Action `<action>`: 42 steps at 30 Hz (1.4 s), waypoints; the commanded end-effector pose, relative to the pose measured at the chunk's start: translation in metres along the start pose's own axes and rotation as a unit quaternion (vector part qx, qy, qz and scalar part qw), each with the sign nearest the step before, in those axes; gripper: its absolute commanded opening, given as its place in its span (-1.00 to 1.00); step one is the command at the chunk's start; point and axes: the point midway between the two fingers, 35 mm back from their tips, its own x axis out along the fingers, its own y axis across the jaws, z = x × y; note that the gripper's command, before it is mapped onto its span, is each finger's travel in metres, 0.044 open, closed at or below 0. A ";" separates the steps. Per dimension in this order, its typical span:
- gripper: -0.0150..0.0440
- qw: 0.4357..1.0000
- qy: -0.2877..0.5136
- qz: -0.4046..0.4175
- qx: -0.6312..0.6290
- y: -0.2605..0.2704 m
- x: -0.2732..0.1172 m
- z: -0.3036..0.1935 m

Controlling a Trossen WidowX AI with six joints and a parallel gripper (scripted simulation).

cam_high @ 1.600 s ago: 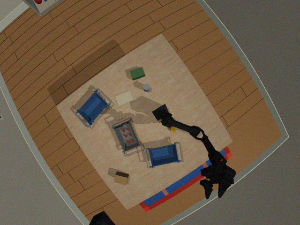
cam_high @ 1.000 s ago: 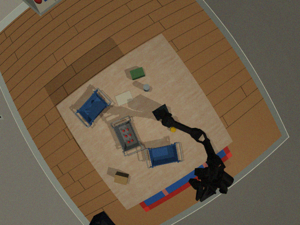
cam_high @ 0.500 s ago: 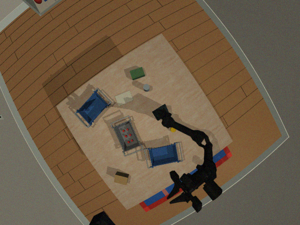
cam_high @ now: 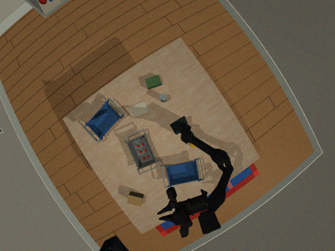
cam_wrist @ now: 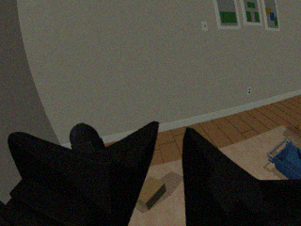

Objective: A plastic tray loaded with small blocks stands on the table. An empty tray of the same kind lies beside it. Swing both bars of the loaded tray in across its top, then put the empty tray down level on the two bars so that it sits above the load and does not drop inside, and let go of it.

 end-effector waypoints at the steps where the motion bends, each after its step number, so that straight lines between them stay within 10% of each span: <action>1: -0.20 0.955 0.124 -0.006 -0.270 -0.021 0.061 -0.036; 19: -0.20 0.701 0.299 0.126 -0.634 -0.069 0.144 -0.122; 42: -0.20 0.156 0.275 0.486 -0.815 -0.130 0.199 -0.258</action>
